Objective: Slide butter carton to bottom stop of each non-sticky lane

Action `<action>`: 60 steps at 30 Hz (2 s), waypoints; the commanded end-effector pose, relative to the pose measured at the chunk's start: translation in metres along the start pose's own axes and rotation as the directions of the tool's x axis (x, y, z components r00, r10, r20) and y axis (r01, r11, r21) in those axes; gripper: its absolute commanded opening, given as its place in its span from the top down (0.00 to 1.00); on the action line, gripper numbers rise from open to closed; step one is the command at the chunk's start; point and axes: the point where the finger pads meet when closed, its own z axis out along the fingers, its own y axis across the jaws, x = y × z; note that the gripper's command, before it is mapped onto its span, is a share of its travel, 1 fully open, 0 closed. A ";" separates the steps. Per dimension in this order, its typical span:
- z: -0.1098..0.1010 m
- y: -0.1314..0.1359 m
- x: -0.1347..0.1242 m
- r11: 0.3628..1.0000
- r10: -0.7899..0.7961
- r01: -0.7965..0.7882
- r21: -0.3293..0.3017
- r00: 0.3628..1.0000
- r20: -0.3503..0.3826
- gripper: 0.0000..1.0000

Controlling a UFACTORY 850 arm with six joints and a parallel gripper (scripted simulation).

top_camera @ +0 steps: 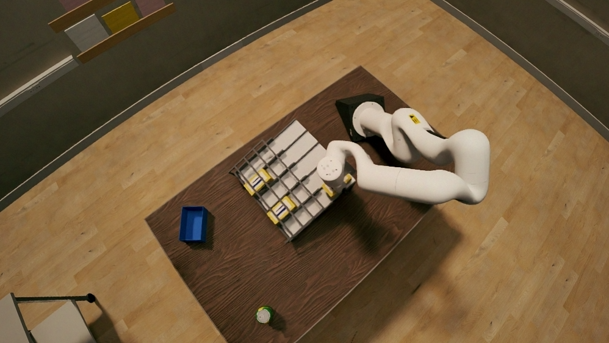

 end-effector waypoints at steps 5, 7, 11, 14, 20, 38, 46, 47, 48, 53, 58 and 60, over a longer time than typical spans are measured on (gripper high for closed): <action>0.001 0.000 0.000 1.000 -0.001 0.001 0.001 1.000 0.001 1.00; 0.001 0.000 0.000 1.000 -0.001 0.001 0.001 1.000 0.001 1.00; 0.001 0.000 0.000 1.000 -0.001 0.001 0.001 1.000 0.001 1.00; 0.003 0.000 0.000 1.000 -0.001 0.001 0.001 1.000 0.001 1.00; 0.003 0.000 0.000 1.000 -0.001 0.001 0.001 1.000 0.001 1.00; 0.006 0.000 0.000 1.000 -0.001 0.001 0.001 1.000 0.001 1.00; 0.006 0.000 0.000 1.000 -0.001 0.001 0.001 1.000 0.001 1.00; 0.006 0.000 0.000 1.000 -0.001 0.001 0.001 1.000 0.001 1.00; 0.008 0.000 -0.001 1.000 -0.001 0.001 0.001 1.000 0.001 1.00; 0.008 0.000 -0.001 1.000 -0.001 0.001 0.001 1.000 0.001 1.00; 0.008 0.000 -0.001 1.000 -0.001 0.001 0.001 1.000 0.001 1.00; 0.008 0.000 -0.001 1.000 -0.001 0.001 0.001 1.000 0.001 1.00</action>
